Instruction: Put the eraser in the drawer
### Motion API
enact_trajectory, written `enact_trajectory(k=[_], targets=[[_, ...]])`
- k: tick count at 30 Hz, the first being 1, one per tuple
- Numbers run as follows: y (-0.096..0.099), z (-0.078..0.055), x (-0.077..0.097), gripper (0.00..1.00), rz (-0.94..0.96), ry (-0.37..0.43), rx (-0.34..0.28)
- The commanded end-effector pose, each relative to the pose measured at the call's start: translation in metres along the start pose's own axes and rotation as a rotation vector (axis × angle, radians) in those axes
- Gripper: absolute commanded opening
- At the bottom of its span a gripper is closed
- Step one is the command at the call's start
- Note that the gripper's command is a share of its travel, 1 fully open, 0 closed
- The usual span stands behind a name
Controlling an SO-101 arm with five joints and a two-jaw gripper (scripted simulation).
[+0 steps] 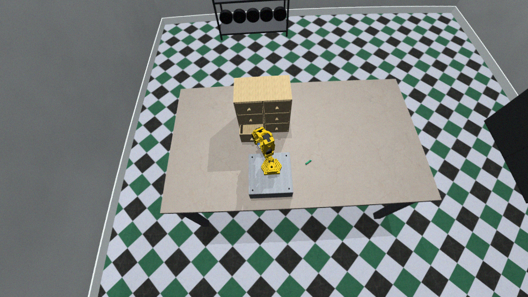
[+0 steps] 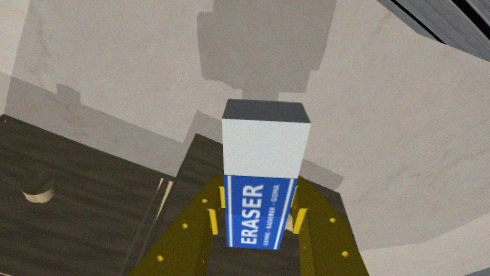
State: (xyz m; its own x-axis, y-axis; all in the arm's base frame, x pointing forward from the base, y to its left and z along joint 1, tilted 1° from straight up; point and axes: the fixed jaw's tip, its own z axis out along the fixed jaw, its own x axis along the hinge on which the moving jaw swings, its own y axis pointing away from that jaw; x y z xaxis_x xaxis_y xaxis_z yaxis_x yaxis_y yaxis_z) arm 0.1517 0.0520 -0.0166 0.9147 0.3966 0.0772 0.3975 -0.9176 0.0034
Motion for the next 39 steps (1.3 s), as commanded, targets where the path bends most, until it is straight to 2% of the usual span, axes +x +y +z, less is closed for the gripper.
enact_trajectory(k=[1,7,19,24,36,39], targets=[[-0.001,-0.008,-0.002,0.0,0.0,0.035,0.001],[-0.001,-0.009,-0.002,0.0,0.0,0.046,0.001],[-0.001,-0.031,0.0,0.0,0.001,0.177,-0.002],[-0.001,-0.031,0.0,0.0,0.001,0.177,-0.002],[-0.001,-0.053,0.001,0.0,0.003,0.308,-0.005],[-0.001,-0.053,0.001,0.0,0.003,0.308,-0.005]])
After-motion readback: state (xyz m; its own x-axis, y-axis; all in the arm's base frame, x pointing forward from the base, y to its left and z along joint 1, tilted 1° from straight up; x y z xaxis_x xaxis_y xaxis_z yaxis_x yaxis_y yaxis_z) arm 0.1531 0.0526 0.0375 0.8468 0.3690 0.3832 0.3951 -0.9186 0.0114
